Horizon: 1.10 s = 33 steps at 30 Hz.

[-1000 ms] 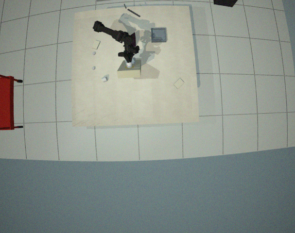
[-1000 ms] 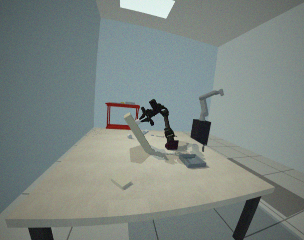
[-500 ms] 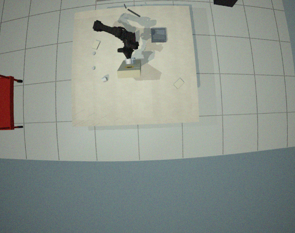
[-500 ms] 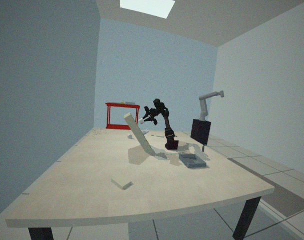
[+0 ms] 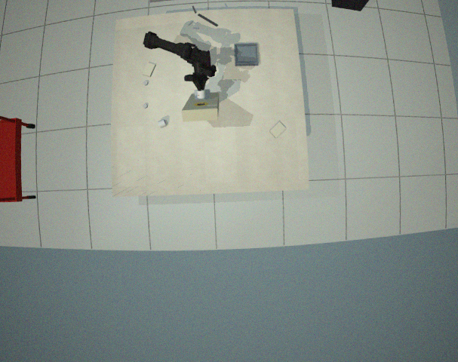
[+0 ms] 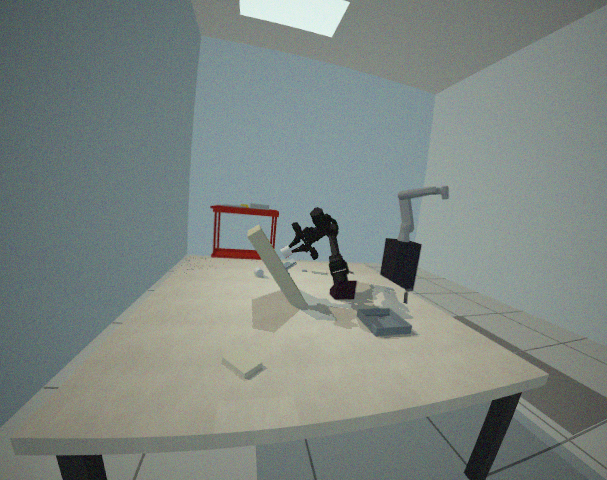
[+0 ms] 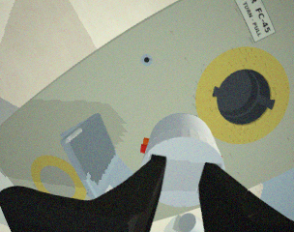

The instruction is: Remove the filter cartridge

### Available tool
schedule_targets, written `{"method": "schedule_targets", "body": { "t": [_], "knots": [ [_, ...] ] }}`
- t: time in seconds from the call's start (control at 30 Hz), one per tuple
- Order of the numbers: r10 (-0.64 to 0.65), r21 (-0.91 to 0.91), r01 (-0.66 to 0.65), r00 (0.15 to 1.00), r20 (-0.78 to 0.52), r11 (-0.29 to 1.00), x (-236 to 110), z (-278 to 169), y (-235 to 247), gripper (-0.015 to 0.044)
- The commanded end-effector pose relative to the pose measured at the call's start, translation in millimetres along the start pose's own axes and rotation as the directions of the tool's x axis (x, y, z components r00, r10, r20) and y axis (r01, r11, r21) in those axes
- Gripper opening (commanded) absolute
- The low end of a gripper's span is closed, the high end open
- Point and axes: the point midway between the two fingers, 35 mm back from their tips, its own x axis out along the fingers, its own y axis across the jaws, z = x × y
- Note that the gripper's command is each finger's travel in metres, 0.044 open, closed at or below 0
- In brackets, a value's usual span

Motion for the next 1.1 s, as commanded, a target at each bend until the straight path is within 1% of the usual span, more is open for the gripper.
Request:
{"method": "schedule_targets", "body": {
  "t": [0.0, 0.13, 0.27, 0.63, 0.87, 1.0, 1.07],
  "knots": [
    [-0.004, 0.002, 0.004, 1.000, -0.003, 1.000, 2, -8, 10, 0.0000],
    [-0.004, 0.001, 0.004, 1.000, -0.003, 1.000, 3, -13, 17, 0.0000],
    [0.001, -0.003, -0.001, 1.000, -0.001, 1.000, 2, -9, 13, 0.0105],
    [-0.004, 0.001, 0.004, 1.000, -0.003, 1.000, 3, -12, 15, 0.0108],
    [-0.004, 0.002, 0.004, 1.000, -0.003, 1.000, -5, 28, -40, 0.0108],
    [-0.004, 0.002, 0.004, 1.000, -0.003, 1.000, -6, 32, -46, 0.0108],
    [-0.003, 0.003, 0.003, 1.000, -0.002, 1.000, -9, 35, -50, 0.0161]
  ]
}}
